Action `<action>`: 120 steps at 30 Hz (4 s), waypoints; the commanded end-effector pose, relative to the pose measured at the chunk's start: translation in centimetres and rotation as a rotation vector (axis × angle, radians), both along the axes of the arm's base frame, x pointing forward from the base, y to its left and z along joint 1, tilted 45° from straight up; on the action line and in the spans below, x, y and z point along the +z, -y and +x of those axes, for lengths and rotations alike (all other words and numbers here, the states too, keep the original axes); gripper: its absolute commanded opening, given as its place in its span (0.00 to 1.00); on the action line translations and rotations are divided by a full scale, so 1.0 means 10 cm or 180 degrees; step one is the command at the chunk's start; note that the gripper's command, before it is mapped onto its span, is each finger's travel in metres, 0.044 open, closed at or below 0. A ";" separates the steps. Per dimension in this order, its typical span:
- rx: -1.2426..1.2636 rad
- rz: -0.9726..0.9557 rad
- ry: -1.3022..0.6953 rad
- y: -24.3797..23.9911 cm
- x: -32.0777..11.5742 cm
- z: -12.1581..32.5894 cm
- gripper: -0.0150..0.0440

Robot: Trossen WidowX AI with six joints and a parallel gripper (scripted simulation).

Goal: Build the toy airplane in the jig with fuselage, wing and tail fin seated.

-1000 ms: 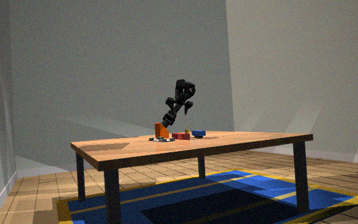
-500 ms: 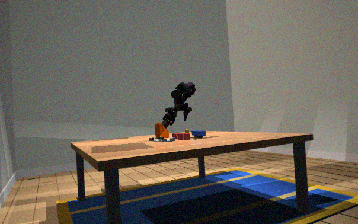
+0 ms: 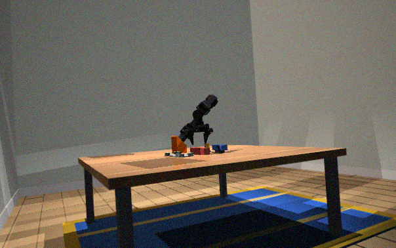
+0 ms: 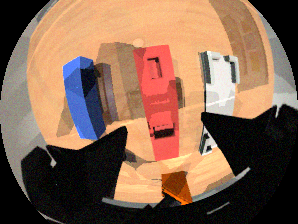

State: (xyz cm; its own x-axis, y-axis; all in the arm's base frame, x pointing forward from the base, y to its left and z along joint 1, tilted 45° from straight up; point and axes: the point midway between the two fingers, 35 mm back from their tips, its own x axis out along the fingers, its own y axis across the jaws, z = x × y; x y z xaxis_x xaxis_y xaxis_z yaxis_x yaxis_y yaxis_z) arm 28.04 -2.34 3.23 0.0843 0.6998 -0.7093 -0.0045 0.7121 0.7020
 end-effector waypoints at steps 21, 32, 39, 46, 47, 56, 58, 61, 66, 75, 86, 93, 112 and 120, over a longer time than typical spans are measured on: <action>-0.0021 0.0018 -0.0003 -0.26 -0.26 0.04 1.00; -0.0020 0.0025 -0.0002 -0.38 -0.37 0.04 1.00; -0.0020 0.0026 -0.0002 -0.38 -0.38 0.04 0.73; -0.0020 0.0026 -0.0002 -0.38 -0.38 0.04 0.52; -0.0020 0.0026 -0.0002 -0.38 -0.38 0.04 0.51; -0.0023 0.0014 -0.0002 -0.30 -0.31 0.05 0.25; -0.0025 0.0008 -0.0002 -0.25 -0.28 0.06 0.25; -0.0027 0.0001 -0.0003 -0.18 -0.22 0.07 0.25; -0.0029 -0.0009 -0.0005 -0.07 -0.12 0.07 0.25; -0.0029 -0.0017 -0.0008 0.14 0.07 0.06 0.25; -0.0026 -0.0010 -0.0011 0.37 0.32 0.00 0.25; -0.0021 0.0005 -0.0010 0.51 0.50 -0.06 0.25; -0.0002 -0.0004 0.0012 0.72 0.16 -0.04 0.25; 0.0010 -0.0011 0.0026 0.81 -0.08 -0.05 0.25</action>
